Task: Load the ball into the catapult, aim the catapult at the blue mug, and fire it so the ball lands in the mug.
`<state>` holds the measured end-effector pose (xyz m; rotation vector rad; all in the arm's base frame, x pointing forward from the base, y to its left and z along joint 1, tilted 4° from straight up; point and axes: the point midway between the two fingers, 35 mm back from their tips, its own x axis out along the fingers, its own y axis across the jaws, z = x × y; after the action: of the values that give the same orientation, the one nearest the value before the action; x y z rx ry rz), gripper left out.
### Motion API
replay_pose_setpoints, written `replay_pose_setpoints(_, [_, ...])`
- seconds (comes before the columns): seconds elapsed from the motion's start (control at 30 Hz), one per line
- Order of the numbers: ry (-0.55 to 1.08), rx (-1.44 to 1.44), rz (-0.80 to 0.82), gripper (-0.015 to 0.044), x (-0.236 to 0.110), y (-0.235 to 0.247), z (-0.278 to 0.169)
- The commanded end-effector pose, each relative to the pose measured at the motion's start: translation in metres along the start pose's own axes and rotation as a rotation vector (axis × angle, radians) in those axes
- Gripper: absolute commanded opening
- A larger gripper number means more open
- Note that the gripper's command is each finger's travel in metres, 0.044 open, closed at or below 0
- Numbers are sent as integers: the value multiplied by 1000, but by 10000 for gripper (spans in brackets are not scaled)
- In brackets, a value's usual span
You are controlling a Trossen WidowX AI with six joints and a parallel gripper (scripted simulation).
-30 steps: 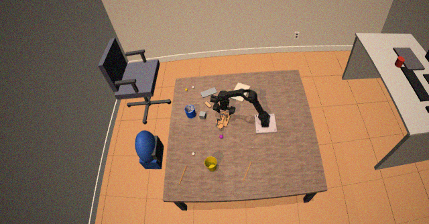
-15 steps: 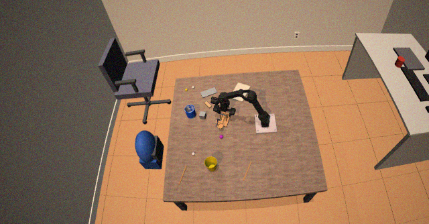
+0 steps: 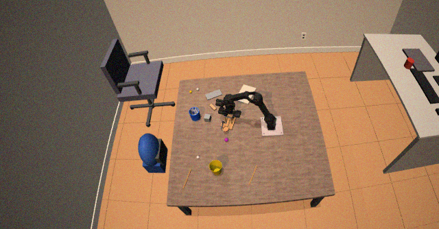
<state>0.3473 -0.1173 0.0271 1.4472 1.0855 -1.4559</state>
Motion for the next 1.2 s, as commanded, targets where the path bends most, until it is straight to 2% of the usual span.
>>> replay_pose_setpoints(0.0, [0, 1, 2, 59, -11, 1, 0])
replay_pose_setpoints(0.07, [0, 0, 0, 6, -39, 1, 0])
replay_pose_setpoints(0.13, [0, 0, 0, 0, -50, 0, 0])
replay_pose_setpoints(0.27, [0, -23, 0, 0, -50, 0, 0])
replay_pose_setpoints(1.0, [-2, -772, 1, 0, -48, 15, -4])
replay_pose_setpoints(1.17, [-2, -825, 2, 0, -48, 22, -8])
